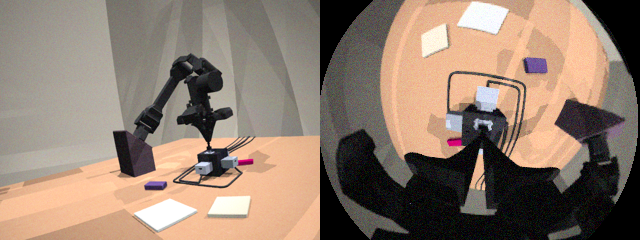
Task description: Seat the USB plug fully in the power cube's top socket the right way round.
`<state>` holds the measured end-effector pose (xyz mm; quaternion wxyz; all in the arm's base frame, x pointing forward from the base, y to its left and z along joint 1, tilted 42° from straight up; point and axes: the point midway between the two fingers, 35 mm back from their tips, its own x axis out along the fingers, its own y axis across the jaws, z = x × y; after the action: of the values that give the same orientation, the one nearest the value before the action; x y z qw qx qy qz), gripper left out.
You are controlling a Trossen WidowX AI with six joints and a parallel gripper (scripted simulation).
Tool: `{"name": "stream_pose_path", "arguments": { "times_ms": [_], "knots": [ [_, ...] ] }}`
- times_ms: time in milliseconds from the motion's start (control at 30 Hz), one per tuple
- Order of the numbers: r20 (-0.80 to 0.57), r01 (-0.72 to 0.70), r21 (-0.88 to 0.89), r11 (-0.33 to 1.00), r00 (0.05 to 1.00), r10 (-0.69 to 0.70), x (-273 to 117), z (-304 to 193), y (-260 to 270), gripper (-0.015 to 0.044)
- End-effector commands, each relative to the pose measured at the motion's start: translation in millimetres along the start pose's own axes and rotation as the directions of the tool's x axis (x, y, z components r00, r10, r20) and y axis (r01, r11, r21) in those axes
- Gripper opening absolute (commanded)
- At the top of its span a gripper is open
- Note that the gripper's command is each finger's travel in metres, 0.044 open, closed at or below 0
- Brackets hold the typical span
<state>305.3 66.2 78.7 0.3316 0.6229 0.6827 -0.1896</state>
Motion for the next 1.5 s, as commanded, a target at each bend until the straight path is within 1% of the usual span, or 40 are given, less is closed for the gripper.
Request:
{"name": "stream_pose_path", "arguments": {
  "times_ms": [0,1467],
  "knots": [
    [-0.005,0.001,0.005,1.0,1.0,-0.001,1.7,-0.7,-0.3,0.0],
    [-0.005,0.001,0.005,1.0,1.0,-0.001,7.0,-0.3,-0.3,0.0]
  ]
}}
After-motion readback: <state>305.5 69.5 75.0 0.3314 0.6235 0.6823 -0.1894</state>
